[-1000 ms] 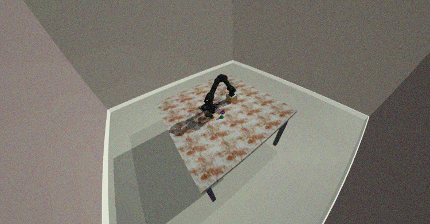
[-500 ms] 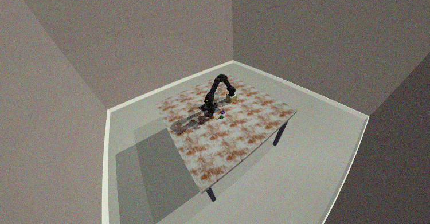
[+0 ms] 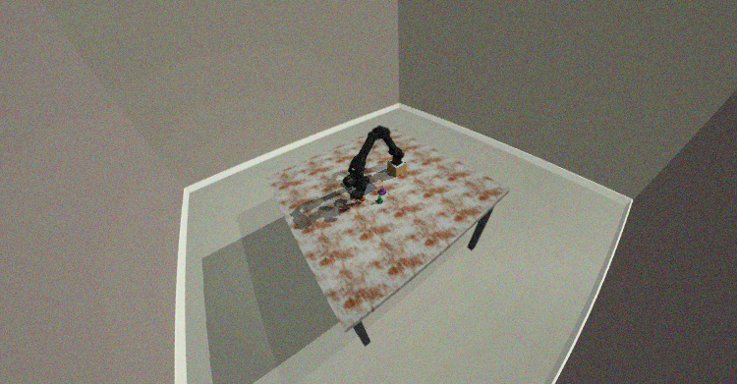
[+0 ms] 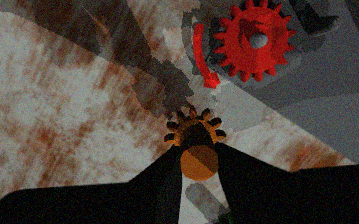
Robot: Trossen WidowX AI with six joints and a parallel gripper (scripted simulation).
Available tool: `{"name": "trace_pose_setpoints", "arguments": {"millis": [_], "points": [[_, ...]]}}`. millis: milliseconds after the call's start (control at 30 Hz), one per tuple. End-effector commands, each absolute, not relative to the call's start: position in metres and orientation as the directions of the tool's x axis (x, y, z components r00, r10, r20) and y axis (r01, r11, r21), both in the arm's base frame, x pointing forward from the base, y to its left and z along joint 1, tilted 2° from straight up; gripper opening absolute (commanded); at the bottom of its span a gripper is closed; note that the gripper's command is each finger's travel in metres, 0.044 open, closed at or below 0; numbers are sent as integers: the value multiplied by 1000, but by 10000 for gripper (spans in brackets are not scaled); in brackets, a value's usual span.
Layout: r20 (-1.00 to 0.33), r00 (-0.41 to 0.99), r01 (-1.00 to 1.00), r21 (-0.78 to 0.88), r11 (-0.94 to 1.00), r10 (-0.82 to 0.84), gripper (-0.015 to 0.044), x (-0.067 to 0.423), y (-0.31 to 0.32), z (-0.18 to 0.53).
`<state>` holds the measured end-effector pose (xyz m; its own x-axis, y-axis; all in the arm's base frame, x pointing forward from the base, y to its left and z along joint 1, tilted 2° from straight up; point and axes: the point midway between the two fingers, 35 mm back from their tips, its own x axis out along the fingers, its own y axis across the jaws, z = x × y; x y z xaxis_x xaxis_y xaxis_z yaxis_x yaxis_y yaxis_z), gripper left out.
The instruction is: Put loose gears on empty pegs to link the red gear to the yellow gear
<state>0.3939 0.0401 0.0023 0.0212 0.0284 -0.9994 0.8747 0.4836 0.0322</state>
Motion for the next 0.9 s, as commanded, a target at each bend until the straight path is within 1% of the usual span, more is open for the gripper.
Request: {"name": "trace_pose_setpoints", "arguments": {"millis": [0, 867], "points": [[-999, 21, 874, 32, 486, 27, 0, 396, 39, 16], [-1000, 11, 884, 23, 468, 29, 0, 393, 33, 92]]}}
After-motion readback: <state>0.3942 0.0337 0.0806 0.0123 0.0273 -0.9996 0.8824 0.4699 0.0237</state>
